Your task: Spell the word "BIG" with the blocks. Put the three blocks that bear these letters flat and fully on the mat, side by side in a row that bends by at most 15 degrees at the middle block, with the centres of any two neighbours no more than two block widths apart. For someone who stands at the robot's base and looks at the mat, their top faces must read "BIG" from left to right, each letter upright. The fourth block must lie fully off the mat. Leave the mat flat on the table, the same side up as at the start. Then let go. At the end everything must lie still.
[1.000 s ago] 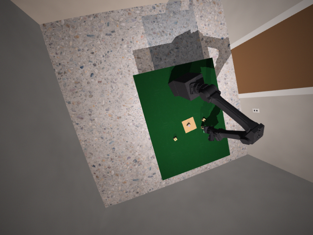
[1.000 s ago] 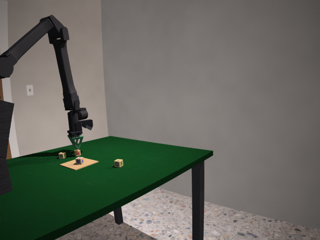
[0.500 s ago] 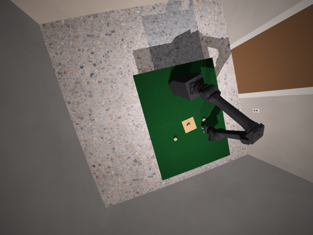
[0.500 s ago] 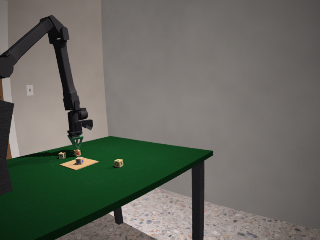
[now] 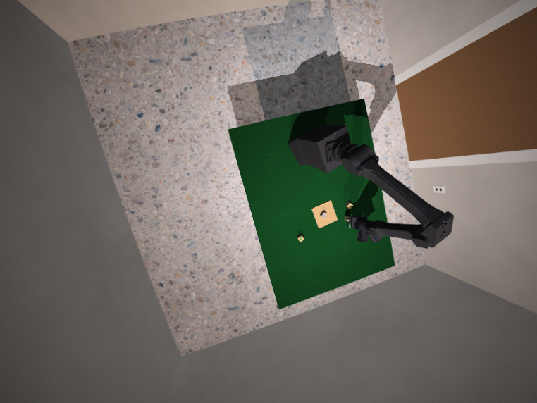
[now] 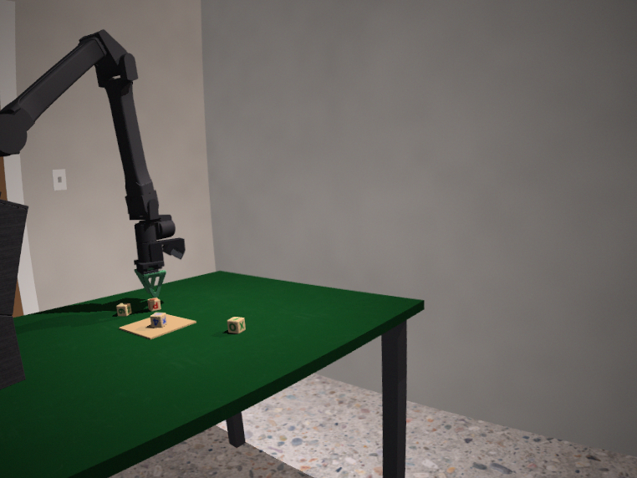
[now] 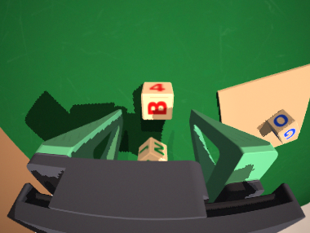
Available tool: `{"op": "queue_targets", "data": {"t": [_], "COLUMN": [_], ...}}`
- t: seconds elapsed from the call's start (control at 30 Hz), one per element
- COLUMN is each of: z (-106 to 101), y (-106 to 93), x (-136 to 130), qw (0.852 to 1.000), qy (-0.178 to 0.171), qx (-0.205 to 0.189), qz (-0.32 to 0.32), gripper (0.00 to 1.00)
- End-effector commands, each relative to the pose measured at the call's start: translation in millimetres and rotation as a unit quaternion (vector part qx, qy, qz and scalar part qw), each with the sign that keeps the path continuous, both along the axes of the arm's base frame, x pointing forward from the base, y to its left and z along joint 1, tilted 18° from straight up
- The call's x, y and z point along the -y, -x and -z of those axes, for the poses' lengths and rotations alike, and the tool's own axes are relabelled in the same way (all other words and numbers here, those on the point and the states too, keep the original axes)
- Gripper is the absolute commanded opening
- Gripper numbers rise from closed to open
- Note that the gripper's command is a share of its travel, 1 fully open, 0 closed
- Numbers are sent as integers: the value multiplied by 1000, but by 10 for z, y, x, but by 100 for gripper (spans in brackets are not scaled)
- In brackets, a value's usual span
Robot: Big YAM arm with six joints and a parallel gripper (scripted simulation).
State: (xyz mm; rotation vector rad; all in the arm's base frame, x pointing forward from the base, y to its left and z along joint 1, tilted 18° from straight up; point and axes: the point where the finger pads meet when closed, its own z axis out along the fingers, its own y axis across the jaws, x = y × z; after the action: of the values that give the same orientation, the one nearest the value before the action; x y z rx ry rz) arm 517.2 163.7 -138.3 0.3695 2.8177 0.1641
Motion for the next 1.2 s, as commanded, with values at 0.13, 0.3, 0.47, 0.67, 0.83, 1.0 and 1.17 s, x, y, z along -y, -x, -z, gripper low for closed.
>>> {"op": "queue_targets", "data": {"t": [0.13,0.3,0.47,0.67,0.83,1.0,1.17], "z": [58,58,58,58,55,64,115], "y": [-50,-50,-50,-50,-64,-139,-152], "x": [55,55,55,55,51,32,28], "qw": [1000,1000,1000,1000,1000,1000,1000], "qy": [2,2,2,2,2,0,0], "qx": [3,3,3,3,4,10,10], "qz": [4,4,4,4,4,4,3], "gripper": [65,65,65,65,65,65,65]}}
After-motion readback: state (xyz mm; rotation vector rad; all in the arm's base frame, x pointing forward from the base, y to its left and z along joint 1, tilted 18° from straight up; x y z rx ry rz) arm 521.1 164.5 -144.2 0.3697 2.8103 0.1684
